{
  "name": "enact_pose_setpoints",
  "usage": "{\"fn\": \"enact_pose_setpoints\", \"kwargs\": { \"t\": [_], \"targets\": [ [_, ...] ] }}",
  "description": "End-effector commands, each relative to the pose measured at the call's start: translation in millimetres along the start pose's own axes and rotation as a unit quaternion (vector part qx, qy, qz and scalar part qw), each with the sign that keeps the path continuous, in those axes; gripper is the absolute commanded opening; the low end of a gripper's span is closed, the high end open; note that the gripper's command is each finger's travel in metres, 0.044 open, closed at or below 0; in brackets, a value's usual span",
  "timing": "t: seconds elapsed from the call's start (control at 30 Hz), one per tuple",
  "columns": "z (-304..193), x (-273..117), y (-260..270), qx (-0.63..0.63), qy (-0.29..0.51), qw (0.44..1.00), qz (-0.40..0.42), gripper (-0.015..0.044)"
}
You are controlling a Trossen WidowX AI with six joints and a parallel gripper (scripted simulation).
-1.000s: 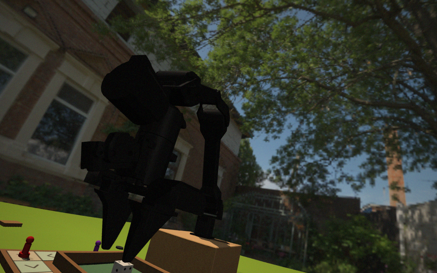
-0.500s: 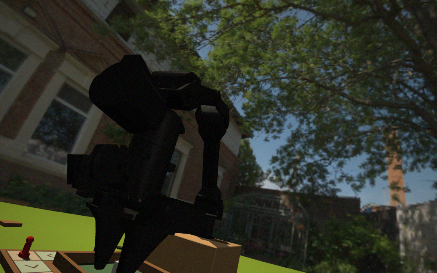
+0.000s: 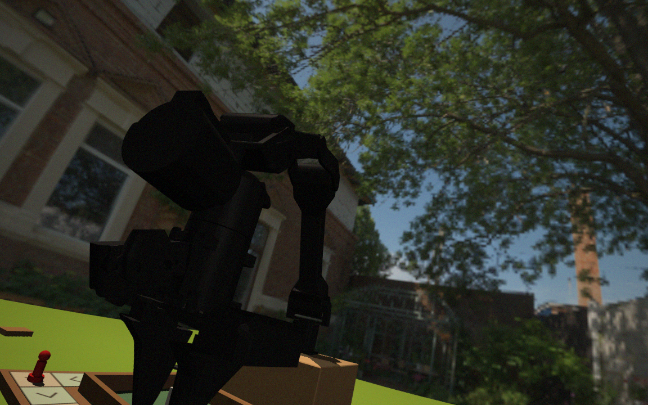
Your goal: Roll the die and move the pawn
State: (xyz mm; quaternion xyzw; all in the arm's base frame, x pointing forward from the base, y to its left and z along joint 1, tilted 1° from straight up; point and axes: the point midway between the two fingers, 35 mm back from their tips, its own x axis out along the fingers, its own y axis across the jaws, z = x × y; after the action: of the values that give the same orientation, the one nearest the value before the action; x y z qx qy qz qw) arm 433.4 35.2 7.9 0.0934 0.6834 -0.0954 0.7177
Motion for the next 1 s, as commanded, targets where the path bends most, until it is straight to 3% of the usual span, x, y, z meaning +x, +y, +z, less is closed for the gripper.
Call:
{"fn": "enact_pose_setpoints", "kwargs": {
  "t": [0.0,0.7,0.9,0.97],
  "targets": [
    [-4,15,-1,0.002,0.011,1.0,-0.003,0.02],
    [-5,38,-1,0.002,0.011,1.0,-0.003,0.02],
    [-5,38,-1,0.002,0.011,1.0,-0.003,0.0043],
    [-5,38,-1,0.002,0.011,1.0,-0.003,0.0029]
  ]
}}
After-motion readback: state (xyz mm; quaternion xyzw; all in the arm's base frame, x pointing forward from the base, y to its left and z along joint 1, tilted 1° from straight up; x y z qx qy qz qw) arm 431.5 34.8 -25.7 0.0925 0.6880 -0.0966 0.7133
